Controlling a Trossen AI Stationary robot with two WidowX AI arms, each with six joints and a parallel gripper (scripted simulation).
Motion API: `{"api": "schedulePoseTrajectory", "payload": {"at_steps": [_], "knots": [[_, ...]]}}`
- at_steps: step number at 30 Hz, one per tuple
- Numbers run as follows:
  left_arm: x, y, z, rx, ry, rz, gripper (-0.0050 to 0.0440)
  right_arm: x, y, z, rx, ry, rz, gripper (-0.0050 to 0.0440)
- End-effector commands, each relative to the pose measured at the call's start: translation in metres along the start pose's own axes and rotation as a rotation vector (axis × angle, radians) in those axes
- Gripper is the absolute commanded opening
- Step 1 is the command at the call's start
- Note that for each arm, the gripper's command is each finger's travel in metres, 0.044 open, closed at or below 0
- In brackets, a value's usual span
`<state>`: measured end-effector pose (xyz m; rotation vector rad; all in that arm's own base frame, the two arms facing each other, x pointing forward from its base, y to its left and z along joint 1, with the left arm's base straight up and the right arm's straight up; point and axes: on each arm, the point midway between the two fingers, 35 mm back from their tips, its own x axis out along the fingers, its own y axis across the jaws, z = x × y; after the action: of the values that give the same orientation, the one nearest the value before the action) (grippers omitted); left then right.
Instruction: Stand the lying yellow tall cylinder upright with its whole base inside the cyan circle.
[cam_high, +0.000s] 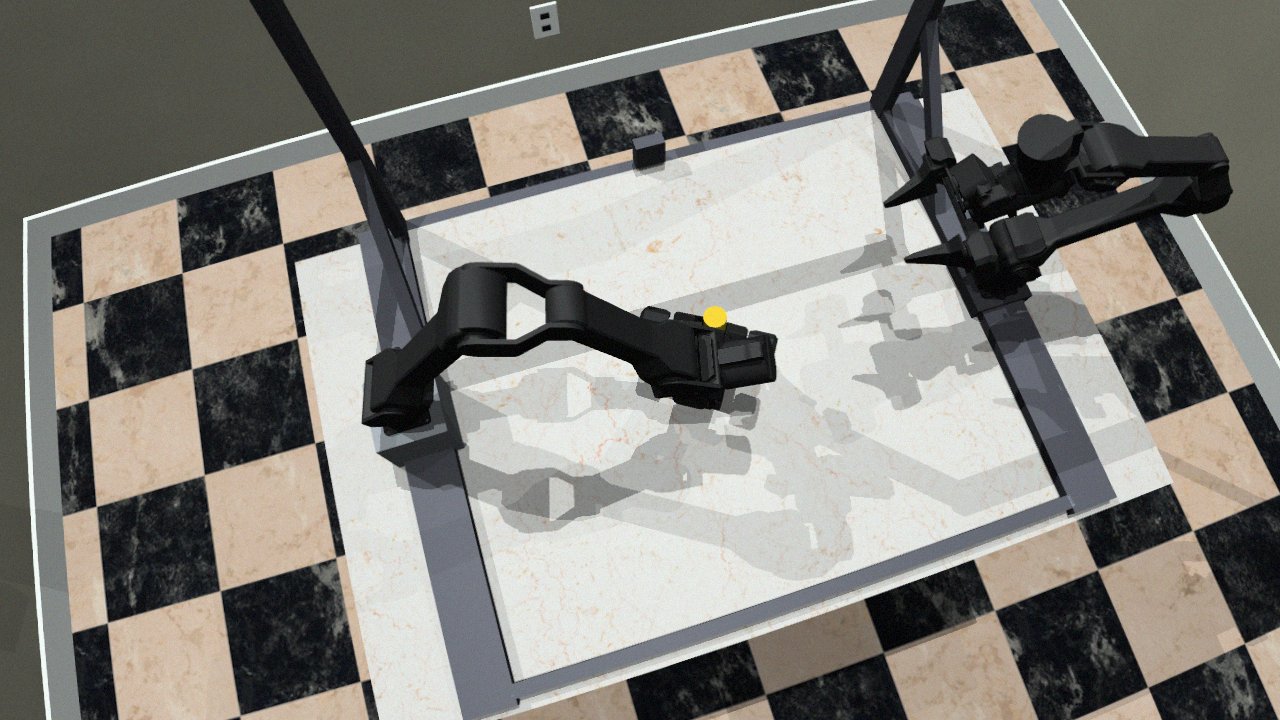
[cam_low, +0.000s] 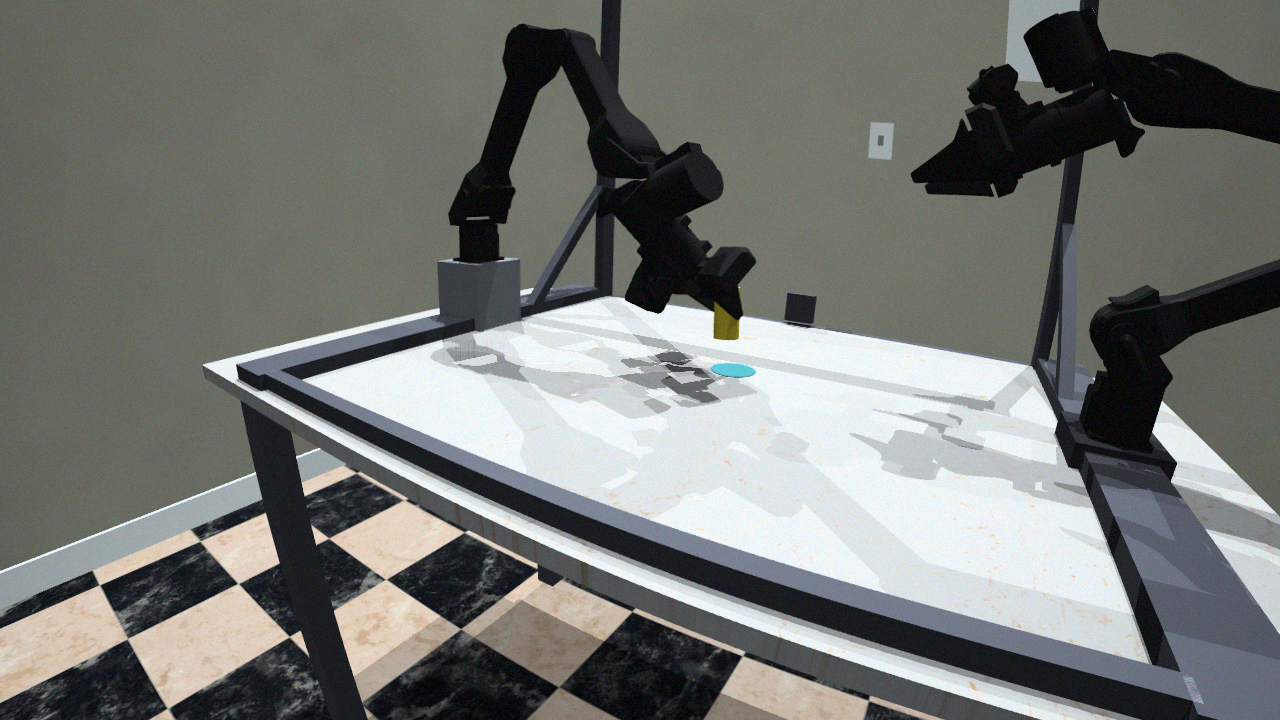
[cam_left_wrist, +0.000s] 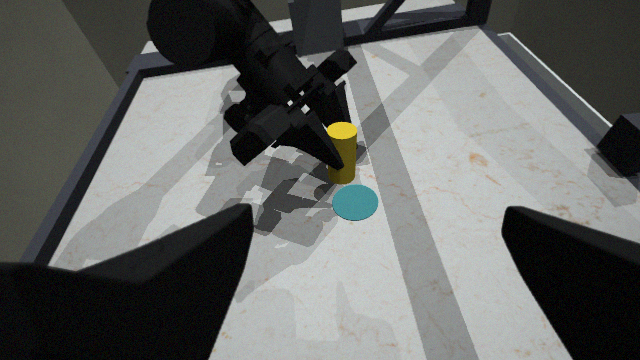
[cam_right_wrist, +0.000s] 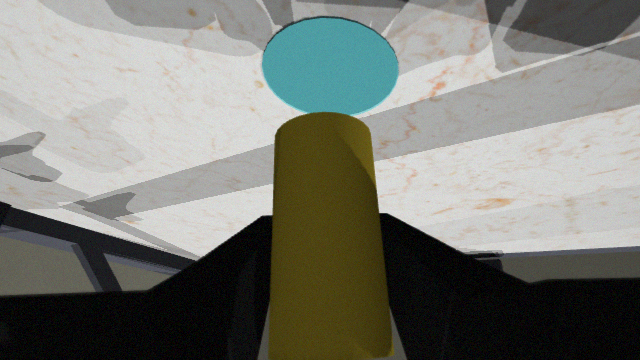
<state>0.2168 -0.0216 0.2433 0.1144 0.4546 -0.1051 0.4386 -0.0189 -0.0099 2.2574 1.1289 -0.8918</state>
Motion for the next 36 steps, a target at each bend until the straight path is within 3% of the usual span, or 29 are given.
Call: {"api": "schedulePoseTrajectory", "payload": {"at_steps": [1,5,12,29,36], "knots": [[-0.012,0.0,0.015,0.003,-0.048,0.001,0.04,-0.007,0.005,-0.018,0.048,0.022,0.052,0.0122],[-0.017,-0.002,0.014,0.002,-0.05,-0.003,0.04,-0.004,0.003,-0.021,0.164,0.029,0.055,0.0122],[-0.024,-0.004,0.013,-0.002,-0.052,-0.005,0.04,-0.006,0.006,-0.021,0.176,0.033,0.058,0.0122],[-0.02,-0.005,-0.024,-0.013,0.039,0.006,0.04,0.034,0.01,0.01,0.183,0.027,0.049,0.0122],[-0.02,-0.006,-0.03,-0.011,0.041,0.003,0.04,0.036,0.01,0.012,0.183,0.027,0.049,0.0122]]}}
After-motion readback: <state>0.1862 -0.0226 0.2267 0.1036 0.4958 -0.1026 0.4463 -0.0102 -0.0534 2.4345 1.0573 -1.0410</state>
